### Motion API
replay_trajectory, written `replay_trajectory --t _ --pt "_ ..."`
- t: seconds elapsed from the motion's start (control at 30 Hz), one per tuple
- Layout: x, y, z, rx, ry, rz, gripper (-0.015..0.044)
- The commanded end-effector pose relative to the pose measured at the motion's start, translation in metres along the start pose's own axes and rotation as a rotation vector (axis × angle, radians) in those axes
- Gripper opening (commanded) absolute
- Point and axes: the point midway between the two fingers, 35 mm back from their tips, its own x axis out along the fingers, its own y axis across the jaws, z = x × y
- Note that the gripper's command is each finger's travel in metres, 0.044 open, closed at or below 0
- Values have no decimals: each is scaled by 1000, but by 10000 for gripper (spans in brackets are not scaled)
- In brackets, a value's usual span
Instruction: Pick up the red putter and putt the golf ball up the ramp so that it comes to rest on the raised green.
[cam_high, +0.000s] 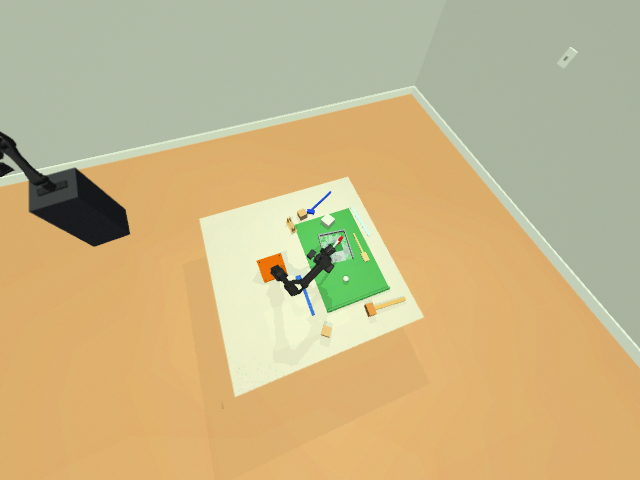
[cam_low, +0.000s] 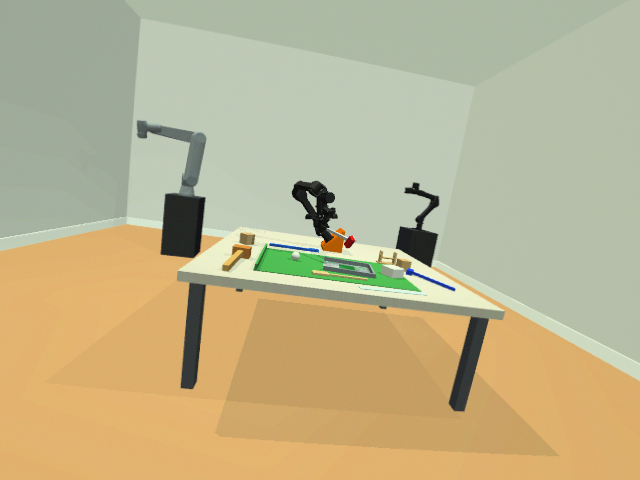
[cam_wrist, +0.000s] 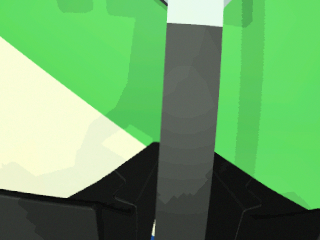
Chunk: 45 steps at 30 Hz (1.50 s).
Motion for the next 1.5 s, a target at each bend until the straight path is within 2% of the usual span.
replay_trajectory --t 0.0,0.53,0.77,1.1,1.47 --pt "-8 -25 -25 139 1 -32 0" --pt "-31 -87 -137 635 58 -153 0" --pt "-29 -88 -138 642 61 -154 0" --pt "5 -92 -143 681 104 -146 0" --pt "18 -94 -144 684 107 -145 0"
